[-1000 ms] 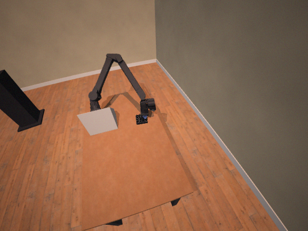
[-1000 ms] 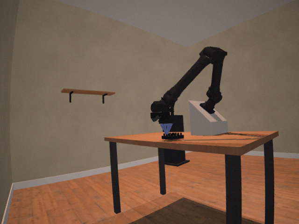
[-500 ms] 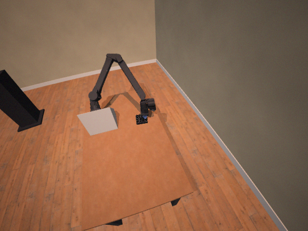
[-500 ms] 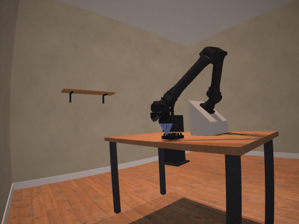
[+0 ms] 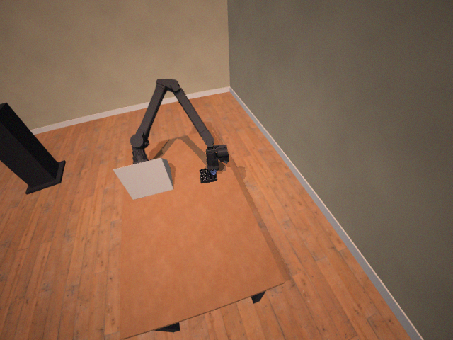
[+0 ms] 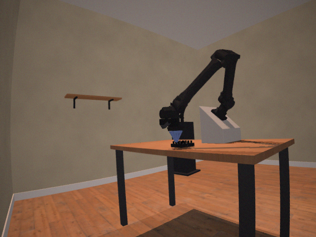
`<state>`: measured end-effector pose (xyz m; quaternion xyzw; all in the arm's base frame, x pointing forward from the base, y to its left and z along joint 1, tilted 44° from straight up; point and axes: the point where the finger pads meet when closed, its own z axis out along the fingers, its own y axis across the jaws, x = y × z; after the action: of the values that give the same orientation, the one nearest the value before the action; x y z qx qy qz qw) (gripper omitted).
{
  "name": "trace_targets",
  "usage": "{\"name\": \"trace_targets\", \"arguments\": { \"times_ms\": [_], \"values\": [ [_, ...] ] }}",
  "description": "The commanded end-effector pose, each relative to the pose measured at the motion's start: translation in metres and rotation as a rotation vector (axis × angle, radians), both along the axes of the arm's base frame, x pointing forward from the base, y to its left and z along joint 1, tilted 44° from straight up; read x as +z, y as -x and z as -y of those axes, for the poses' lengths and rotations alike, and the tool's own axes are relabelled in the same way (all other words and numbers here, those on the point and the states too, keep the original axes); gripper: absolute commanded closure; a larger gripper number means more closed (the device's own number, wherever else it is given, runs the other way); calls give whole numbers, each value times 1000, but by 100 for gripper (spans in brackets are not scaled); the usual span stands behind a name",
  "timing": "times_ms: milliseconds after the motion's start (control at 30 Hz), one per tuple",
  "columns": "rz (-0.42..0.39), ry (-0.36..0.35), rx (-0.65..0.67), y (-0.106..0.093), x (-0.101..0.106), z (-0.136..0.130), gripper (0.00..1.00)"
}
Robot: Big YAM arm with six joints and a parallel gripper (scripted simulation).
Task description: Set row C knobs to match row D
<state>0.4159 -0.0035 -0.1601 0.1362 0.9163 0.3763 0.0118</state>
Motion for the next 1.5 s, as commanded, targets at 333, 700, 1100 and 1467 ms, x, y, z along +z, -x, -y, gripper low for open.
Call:
{"name": "trace_targets", "arguments": {
  "times_ms": [333, 700, 1100, 1467],
  "values": [
    [132, 19, 134, -1, -3, 0, 91],
    [275, 43, 284, 0, -3, 0, 91],
    [465, 77, 485, 1, -3, -1, 91],
    [627, 105, 655, 1, -3, -1, 91]
  ]
}}
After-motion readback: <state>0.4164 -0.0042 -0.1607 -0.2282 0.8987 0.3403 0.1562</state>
